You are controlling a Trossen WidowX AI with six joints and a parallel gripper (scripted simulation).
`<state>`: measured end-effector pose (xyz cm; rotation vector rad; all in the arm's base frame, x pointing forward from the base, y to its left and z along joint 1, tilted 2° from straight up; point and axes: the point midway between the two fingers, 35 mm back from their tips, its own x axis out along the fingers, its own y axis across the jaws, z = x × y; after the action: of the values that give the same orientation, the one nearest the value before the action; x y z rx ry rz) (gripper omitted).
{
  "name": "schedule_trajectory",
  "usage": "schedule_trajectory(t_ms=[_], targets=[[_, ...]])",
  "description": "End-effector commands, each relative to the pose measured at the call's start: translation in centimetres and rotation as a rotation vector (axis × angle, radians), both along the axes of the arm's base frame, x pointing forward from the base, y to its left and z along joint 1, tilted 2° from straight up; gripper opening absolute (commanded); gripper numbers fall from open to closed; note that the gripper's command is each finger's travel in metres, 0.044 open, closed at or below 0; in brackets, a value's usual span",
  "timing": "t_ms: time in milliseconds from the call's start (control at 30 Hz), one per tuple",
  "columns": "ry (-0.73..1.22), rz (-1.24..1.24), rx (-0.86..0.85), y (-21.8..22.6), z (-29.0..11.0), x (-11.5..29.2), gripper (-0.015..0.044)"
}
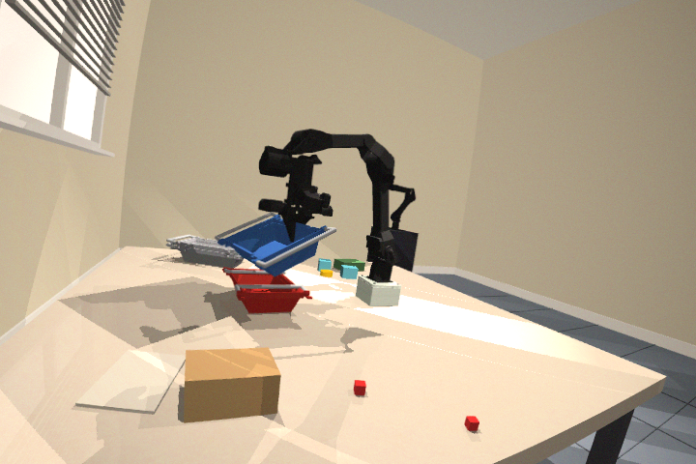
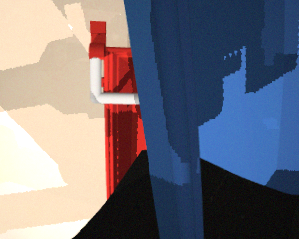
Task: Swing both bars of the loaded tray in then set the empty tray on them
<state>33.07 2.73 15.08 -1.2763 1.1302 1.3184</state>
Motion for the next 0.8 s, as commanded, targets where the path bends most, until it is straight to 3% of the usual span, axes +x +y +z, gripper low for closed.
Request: schedule_trajectory(t_ms=[0,533,767], targets=[[-0.015,-0.032,0.002,-1.5,0.3,0.4,0.0000],[-0.010,-0.176,0.001,-7.8,0.1,0.1,0.0000],[-0.009,-0.182,0.001,-8.0,0.1,0.1,0.0000]])
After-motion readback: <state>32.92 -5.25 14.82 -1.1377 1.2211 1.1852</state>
